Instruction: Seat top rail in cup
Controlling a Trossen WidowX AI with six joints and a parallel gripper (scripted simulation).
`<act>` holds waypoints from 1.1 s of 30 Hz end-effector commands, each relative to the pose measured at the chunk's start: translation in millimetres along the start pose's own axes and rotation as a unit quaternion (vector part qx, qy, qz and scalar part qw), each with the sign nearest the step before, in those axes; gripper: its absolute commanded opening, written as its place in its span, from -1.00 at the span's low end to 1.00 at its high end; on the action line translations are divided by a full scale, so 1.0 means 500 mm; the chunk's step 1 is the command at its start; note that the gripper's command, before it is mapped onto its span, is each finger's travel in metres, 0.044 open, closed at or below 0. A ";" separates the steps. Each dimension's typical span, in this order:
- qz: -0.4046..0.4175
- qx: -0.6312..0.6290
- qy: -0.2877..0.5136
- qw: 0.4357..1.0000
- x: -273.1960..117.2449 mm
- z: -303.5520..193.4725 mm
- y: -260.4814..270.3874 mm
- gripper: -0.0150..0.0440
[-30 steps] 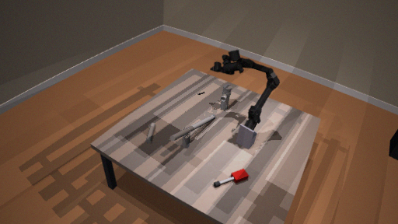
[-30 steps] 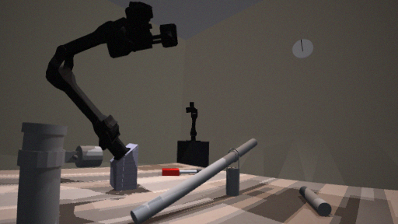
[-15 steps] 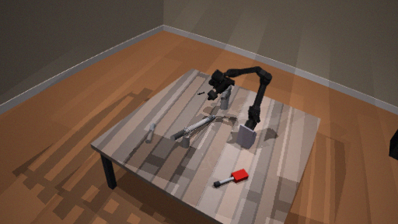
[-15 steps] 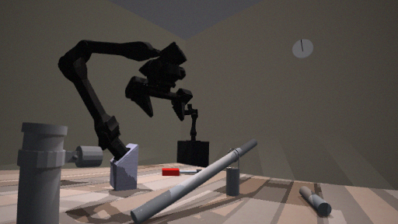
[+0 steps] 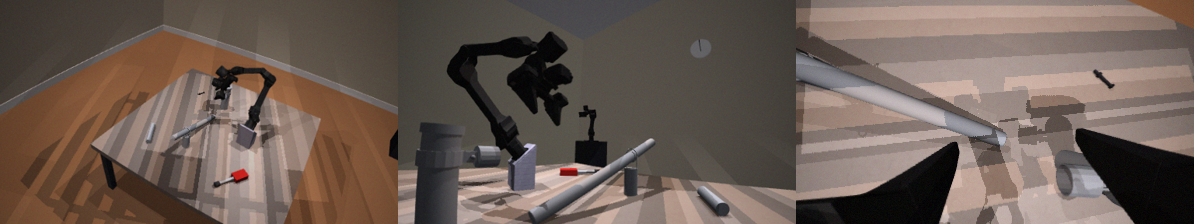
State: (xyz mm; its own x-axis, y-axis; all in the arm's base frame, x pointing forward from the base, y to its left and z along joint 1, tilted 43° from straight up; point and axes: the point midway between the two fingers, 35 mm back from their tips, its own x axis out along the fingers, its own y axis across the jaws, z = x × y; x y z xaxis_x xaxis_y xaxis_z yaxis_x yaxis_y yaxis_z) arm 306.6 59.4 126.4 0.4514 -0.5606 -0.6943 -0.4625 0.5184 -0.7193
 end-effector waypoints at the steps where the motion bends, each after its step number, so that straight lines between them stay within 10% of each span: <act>1: 0.026 -0.250 -0.011 0.968 0.002 -0.070 -0.068 1.00; 19: 0.008 -0.603 -0.036 0.797 -0.014 -0.189 -0.167 1.00; 33: 0.008 -0.607 -0.036 0.794 -0.014 -0.189 -0.167 1.00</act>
State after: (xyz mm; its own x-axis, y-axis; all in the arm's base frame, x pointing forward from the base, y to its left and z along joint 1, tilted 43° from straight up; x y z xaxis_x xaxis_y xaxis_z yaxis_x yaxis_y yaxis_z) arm 273.1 -39.1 194.4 0.4621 -0.5062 -0.7282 -0.8595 -0.4580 -0.2270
